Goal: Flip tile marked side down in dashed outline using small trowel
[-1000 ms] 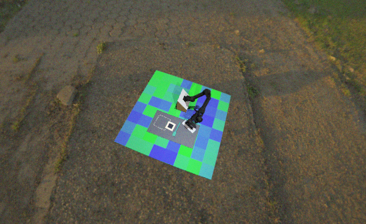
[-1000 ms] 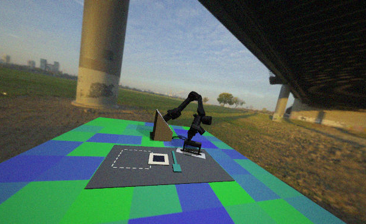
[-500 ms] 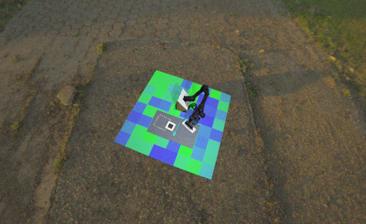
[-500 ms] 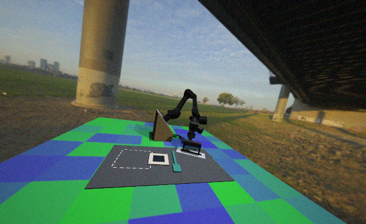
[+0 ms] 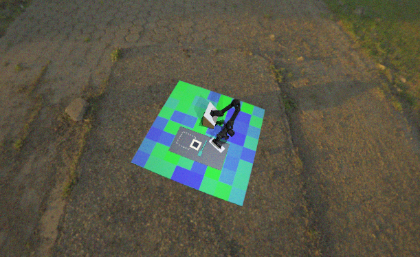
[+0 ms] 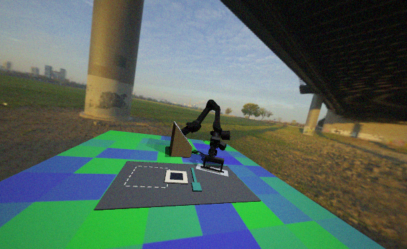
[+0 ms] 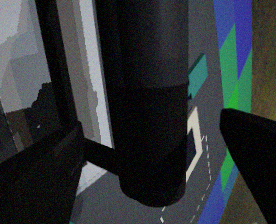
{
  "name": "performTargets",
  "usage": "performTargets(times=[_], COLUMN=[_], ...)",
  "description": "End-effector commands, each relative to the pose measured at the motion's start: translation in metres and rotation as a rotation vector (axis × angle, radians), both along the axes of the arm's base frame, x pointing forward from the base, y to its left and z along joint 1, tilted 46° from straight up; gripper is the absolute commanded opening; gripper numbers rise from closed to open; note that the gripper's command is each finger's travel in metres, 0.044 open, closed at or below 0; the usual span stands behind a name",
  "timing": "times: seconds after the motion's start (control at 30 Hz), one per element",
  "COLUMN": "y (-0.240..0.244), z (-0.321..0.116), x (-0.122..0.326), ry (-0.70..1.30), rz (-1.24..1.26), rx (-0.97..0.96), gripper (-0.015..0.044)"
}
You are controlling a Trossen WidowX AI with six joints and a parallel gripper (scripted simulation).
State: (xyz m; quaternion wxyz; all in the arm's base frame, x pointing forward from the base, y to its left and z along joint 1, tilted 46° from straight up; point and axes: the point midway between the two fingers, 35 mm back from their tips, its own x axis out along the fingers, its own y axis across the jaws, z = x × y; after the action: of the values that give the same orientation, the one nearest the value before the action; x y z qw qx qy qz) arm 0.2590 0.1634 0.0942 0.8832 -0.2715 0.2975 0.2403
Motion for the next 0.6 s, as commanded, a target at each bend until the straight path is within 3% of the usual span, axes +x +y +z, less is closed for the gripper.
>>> performTargets(times=[0.0, 0.57], y=[0.002, 0.009], z=[-0.005, -0.024], x=[0.004, 0.023], ry=[0.003, 0.006], rz=[0.004, 0.004], rx=[-0.002, -0.003], gripper=[0.03, 0.03])
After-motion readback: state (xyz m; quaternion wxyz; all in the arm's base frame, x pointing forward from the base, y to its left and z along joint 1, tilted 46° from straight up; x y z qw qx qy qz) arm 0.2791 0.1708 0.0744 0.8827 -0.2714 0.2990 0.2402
